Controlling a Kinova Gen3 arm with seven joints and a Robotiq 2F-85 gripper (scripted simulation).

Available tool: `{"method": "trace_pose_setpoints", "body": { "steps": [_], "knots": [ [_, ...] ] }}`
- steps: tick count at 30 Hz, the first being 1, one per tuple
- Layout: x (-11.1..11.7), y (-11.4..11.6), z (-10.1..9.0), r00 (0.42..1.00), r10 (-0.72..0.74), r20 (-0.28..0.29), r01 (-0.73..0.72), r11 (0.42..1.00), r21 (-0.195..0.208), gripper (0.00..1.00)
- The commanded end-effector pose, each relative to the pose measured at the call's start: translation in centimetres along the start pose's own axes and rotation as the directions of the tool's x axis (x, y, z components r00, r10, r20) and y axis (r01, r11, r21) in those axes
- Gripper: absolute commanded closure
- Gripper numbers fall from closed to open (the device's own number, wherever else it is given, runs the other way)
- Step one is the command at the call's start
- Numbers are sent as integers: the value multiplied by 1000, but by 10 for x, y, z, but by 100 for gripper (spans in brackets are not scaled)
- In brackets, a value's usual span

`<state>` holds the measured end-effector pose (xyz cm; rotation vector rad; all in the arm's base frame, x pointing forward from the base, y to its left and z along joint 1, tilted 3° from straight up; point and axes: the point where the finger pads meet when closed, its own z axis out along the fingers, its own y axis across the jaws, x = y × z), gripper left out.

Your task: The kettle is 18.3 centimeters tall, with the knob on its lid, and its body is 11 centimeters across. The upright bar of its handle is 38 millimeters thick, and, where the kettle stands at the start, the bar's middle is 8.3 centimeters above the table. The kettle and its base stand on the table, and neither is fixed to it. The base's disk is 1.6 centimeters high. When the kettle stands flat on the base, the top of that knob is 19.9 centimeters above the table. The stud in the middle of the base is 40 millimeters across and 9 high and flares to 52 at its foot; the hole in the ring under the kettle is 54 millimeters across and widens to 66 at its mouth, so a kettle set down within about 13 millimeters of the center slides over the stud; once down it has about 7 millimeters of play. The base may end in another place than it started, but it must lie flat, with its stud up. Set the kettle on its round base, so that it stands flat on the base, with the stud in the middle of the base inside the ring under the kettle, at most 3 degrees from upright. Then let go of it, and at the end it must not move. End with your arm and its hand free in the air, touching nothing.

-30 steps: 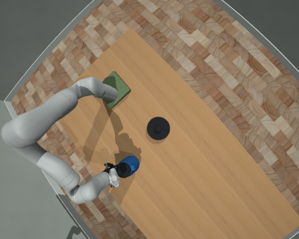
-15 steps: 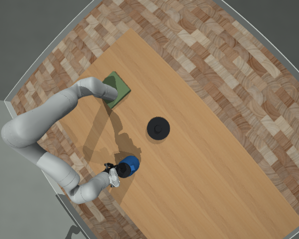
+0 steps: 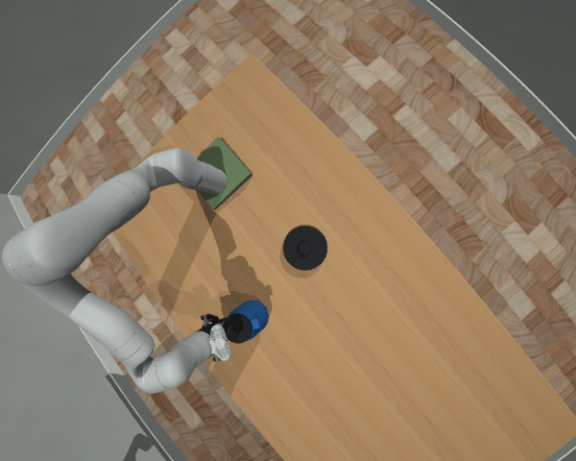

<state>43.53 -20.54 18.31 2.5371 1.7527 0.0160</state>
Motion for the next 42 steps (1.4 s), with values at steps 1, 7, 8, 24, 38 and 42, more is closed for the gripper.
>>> {"method": "trace_pose_setpoints", "body": {
  "steps": [1, 7, 8, 24, 38, 42],
  "knots": [
    [0, 0, -1, 1000, 0, 0, 0, 1000, -2, 100],
    [1, 0, -1, 1000, 0, 0, 0, 1000, -2, 100],
    [2, -1, -1, 1000, 0, 0, 0, 1000, -2, 100],
    [14, -10, -1, 1000, 0, 0, 0, 1000, -2, 100],
    [37, -27, -1, 1000, 0, 0, 0, 1000, -2, 100],
    [46, -35, -1, 1000, 0, 0, 0, 1000, -2, 100]
  ]
}}
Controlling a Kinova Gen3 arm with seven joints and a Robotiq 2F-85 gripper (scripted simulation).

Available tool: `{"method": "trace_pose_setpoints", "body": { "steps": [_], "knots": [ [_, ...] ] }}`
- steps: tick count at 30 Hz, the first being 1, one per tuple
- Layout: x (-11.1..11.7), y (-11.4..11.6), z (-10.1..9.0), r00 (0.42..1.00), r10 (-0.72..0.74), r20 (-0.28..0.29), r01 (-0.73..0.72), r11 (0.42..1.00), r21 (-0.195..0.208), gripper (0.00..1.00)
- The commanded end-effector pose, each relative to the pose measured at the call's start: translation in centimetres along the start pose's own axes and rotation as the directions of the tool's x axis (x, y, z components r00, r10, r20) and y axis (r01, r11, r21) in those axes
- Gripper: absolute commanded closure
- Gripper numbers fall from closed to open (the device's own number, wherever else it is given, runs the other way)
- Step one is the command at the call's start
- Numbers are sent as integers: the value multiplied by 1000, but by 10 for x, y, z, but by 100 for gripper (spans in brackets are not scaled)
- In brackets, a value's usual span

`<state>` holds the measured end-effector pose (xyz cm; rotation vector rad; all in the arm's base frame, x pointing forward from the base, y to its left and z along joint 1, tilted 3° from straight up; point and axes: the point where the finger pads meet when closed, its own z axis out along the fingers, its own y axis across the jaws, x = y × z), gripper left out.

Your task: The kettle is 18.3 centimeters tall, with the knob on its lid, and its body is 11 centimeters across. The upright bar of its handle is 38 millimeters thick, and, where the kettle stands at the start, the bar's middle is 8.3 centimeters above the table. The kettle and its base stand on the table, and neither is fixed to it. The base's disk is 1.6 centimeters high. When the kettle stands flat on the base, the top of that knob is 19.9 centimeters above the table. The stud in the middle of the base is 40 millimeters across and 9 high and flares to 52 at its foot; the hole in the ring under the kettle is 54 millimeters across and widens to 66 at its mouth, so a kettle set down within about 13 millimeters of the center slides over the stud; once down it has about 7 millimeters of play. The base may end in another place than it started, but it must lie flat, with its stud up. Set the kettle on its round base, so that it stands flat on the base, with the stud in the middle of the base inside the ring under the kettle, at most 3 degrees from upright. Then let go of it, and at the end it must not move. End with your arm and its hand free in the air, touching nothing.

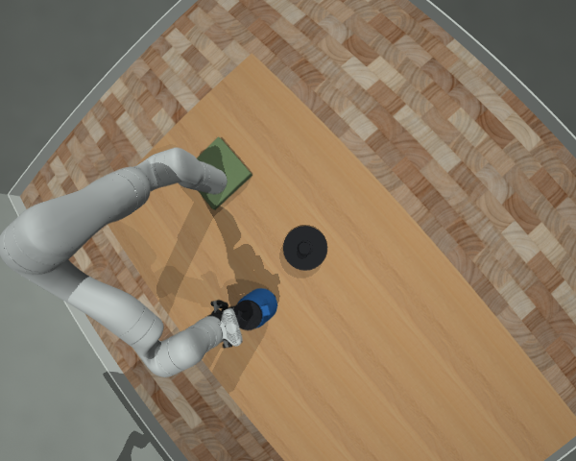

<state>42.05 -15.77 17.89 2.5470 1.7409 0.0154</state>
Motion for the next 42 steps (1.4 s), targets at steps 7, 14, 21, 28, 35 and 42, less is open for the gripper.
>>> {"method": "trace_pose_setpoints", "body": {
  "steps": [7, 14, 21, 28, 35, 42],
  "knots": [
    [26, -18, -3, 1000, -10, 0, 10, 1000, -4, 100],
    [40, -29, -3, 1000, -10, 0, 10, 1000, -4, 100],
    [61, -45, -3, 1000, -10, 0, 10, 1000, -4, 100],
    [76, -57, -3, 1000, -10, 0, 10, 1000, -4, 100],
    [96, -72, -3, 1000, -10, 0, 10, 1000, -4, 100],
    [115, -87, -3, 1000, -10, 0, 10, 1000, -4, 100]
  ]
}}
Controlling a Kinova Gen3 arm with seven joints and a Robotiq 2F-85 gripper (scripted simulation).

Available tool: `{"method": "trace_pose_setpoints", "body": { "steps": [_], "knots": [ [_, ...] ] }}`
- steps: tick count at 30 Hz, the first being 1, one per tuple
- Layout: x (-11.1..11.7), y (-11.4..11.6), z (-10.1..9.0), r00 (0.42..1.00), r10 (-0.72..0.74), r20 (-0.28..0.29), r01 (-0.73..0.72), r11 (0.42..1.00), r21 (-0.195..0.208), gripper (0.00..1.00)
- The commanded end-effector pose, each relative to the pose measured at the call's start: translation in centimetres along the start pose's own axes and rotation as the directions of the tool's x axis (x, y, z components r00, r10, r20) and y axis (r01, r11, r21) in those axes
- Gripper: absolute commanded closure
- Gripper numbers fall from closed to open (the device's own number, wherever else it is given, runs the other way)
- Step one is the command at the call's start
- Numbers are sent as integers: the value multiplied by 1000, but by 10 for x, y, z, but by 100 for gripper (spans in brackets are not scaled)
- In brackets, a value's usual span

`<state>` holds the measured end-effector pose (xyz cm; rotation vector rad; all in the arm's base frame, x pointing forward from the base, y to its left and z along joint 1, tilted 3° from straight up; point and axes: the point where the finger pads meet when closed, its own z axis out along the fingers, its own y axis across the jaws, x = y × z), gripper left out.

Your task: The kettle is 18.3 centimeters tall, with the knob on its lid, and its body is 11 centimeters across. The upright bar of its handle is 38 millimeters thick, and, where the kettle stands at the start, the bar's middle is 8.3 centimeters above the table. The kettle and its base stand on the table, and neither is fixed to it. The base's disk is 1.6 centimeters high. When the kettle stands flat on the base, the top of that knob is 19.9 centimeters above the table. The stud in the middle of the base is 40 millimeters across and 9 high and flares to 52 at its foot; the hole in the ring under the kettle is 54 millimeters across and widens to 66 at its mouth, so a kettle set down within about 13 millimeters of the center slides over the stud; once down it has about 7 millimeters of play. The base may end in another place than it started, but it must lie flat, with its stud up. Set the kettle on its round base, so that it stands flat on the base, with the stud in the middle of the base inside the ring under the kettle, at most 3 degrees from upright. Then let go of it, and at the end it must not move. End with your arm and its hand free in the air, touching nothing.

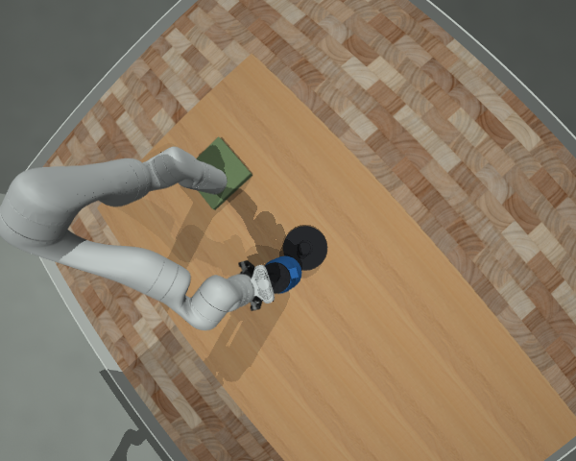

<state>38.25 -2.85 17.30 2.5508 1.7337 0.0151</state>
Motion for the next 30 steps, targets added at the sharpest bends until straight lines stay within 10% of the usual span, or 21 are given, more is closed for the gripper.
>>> {"method": "trace_pose_setpoints", "body": {
  "steps": [1, 30],
  "knots": [
    [8, -5, -2, 1000, -15, 0, 15, 1000, -3, 100],
    [60, -45, -2, 1000, -15, 0, 15, 1000, -3, 100]
  ]
}}
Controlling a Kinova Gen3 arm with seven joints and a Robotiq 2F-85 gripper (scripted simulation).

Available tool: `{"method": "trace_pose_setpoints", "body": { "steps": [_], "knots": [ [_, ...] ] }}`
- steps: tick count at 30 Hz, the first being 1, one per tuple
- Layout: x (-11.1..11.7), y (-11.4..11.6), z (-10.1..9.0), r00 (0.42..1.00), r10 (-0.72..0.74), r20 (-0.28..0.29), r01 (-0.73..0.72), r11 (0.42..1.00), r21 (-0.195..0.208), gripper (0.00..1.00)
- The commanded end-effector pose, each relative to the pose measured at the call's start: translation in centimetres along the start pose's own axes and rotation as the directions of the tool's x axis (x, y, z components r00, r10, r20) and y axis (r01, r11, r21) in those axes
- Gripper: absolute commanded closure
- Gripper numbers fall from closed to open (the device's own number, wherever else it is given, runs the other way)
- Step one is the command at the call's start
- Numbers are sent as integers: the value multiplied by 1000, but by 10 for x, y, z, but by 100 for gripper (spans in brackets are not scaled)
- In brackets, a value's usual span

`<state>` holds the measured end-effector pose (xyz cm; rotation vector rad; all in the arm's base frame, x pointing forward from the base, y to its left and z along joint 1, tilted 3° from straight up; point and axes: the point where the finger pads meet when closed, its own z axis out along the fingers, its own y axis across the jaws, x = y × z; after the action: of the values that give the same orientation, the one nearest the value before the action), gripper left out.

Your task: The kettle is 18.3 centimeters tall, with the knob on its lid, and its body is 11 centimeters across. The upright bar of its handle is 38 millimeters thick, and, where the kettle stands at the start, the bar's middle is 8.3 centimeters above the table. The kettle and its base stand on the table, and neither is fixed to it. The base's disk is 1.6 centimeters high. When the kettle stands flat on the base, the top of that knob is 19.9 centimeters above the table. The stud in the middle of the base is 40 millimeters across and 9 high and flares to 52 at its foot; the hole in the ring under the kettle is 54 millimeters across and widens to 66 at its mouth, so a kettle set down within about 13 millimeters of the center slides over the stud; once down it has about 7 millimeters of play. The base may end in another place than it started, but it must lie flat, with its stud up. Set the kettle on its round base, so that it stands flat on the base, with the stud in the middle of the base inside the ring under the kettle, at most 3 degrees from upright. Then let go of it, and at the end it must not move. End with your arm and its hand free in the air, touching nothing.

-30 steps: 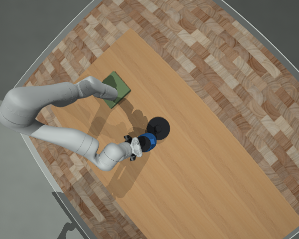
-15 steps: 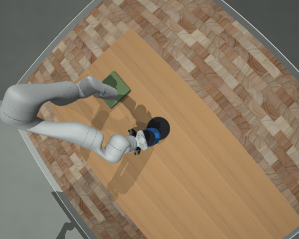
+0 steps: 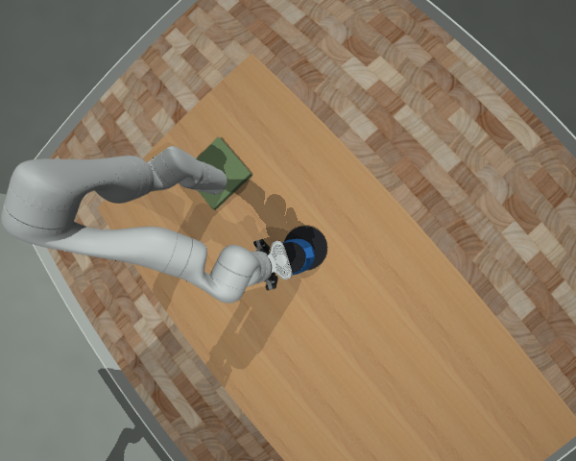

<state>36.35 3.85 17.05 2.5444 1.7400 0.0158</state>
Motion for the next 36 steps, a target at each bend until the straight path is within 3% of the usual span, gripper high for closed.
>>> {"method": "trace_pose_setpoints", "body": {
  "steps": [1, 36],
  "knots": [
    [6, -4, -1, 1000, -10, -1, 10, 1000, -2, 100],
    [23, -17, -1, 1000, -10, -1, 10, 1000, -2, 100]
  ]
}}
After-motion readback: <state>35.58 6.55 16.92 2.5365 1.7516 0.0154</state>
